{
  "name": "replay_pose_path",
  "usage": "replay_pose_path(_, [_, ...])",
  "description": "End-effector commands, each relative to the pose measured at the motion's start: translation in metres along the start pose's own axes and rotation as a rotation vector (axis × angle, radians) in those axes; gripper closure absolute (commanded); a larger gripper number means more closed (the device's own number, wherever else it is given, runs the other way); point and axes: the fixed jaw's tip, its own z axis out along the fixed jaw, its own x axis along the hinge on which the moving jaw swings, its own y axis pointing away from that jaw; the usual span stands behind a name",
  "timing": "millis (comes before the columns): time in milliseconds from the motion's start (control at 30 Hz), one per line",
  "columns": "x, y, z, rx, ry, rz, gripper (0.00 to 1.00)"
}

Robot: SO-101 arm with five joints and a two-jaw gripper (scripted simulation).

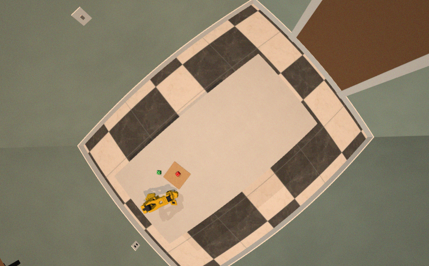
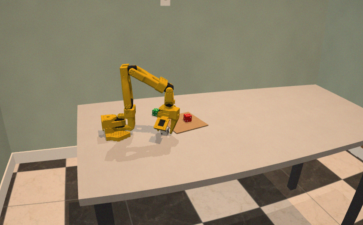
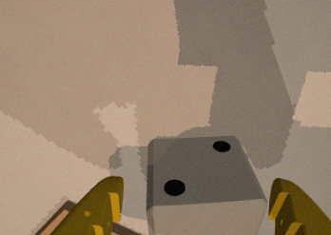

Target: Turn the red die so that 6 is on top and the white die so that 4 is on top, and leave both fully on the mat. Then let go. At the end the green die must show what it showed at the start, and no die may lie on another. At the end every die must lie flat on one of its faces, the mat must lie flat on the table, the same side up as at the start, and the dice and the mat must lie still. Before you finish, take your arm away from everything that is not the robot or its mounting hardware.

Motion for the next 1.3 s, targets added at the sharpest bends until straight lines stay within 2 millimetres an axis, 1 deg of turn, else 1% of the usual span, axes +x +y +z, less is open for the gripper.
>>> replay_pose_path(0, [0.0019,0.0036,-0.0054,-0.038,0.016,-0.01,0.76])
replay_pose_path(333, [0.0015,-0.0007,-0.0053,-0.038,0.016,-0.018,0.83])
replay_pose_path(667, [0.0013,-0.0027,-0.0052,-0.038,0.016,-0.021,0.87])
replay_pose_path(1067, [0.0013,-0.003,-0.0051,-0.038,0.016,-0.022,0.88])
replay_pose_path(1267, [0.0013,-0.003,-0.0051,-0.038,0.016,-0.022,0.96])
